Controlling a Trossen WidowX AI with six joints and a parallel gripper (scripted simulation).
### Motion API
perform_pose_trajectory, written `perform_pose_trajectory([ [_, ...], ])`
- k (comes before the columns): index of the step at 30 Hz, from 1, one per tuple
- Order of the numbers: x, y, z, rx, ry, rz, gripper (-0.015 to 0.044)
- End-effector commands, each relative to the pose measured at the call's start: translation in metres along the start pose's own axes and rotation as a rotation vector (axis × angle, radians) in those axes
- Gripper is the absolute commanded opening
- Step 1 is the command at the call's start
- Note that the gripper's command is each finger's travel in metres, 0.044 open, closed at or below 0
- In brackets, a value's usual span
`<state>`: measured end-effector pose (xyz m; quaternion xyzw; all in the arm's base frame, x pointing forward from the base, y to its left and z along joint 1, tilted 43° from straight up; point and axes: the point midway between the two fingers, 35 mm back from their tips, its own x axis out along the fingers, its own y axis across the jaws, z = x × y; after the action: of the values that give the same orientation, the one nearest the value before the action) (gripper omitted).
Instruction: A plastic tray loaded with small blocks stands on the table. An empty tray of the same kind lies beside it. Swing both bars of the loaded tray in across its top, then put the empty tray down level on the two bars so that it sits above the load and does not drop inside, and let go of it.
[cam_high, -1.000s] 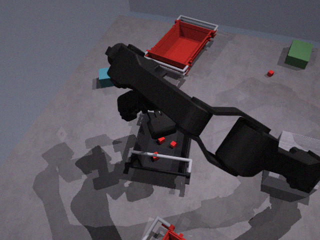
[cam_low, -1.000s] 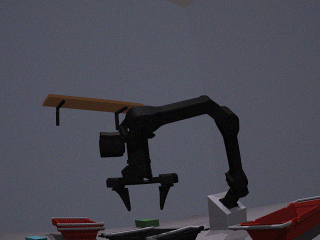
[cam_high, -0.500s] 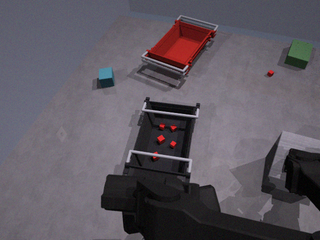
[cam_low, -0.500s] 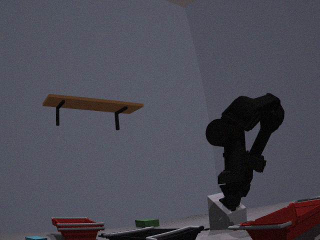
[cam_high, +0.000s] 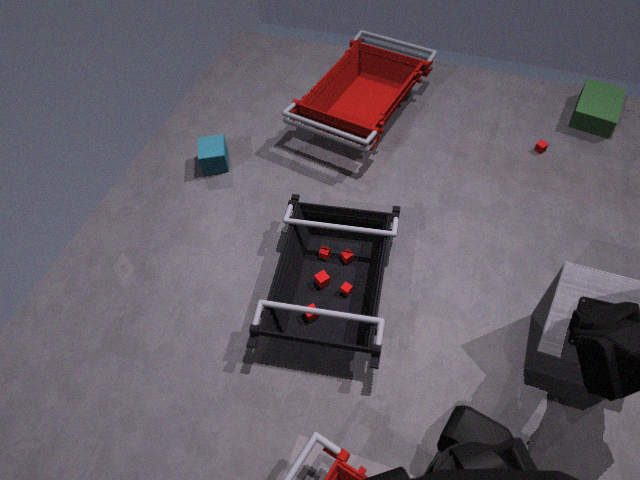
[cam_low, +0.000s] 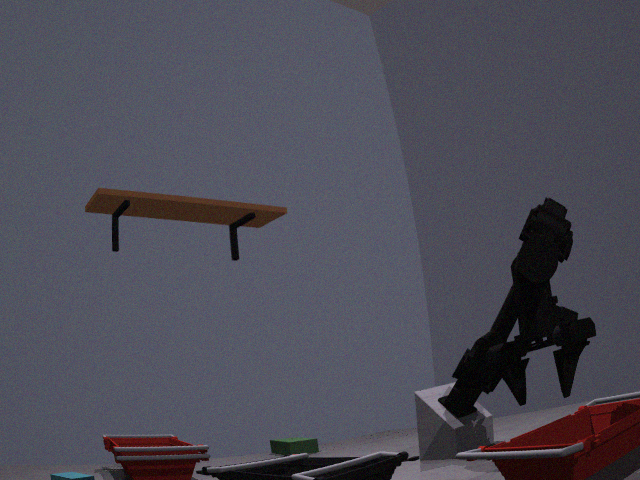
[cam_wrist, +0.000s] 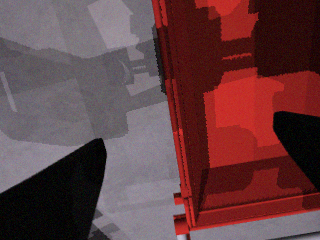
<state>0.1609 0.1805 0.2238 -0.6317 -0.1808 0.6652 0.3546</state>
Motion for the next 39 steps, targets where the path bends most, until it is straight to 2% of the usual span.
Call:
perform_pose_trajectory([
  [1,0.007,0.003,0.001,-0.008,-0.005,0.007,0.044],
  [20,0.083,0.005,0.0,-0.01,-0.007,0.015,0.044],
  [32,0.086,0.005,0.0,-0.01,-0.007,0.014,0.044],
  [39,0.086,0.005,0.0,-0.01,-0.007,0.014,0.0337],
])
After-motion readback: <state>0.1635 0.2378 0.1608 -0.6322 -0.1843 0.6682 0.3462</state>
